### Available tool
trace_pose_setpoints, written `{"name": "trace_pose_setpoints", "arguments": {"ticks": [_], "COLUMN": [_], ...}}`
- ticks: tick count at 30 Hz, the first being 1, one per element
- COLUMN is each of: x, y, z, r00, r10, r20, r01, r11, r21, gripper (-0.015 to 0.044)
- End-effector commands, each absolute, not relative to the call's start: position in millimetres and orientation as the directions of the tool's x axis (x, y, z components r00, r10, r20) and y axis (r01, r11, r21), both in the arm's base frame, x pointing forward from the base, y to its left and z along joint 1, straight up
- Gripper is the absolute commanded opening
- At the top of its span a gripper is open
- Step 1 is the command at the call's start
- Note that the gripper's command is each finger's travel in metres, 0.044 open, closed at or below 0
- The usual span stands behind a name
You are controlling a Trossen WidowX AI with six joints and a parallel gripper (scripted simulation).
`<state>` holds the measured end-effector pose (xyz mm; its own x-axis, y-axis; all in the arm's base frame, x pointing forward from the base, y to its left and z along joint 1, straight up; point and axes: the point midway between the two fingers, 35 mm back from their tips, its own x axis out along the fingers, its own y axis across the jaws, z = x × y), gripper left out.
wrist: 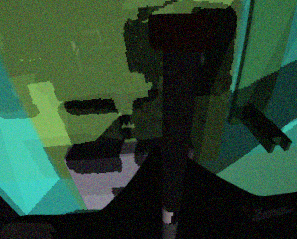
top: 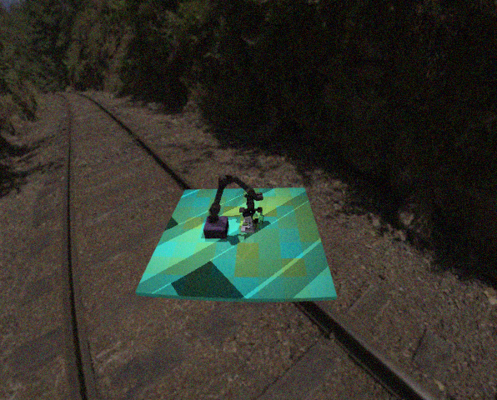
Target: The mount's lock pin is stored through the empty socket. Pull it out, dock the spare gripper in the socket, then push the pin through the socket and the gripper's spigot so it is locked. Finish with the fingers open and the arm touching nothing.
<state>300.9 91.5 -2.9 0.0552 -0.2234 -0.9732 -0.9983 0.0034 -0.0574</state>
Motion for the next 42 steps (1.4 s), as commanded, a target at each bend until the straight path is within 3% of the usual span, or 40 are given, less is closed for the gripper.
{"name": "trace_pose_setpoints", "arguments": {"ticks": [1, 42], "x": [300, 299], "y": [88, 68], "z": [-4, -4], "r00": [0.056, 0.066], "r10": [-0.23, -0.229], "r20": [-0.972, -0.971], "r01": [-0.998, -0.998], "r11": [-0.002, -0.002], "r21": [-0.057, -0.067], "gripper": [0.0, 0.0]}}
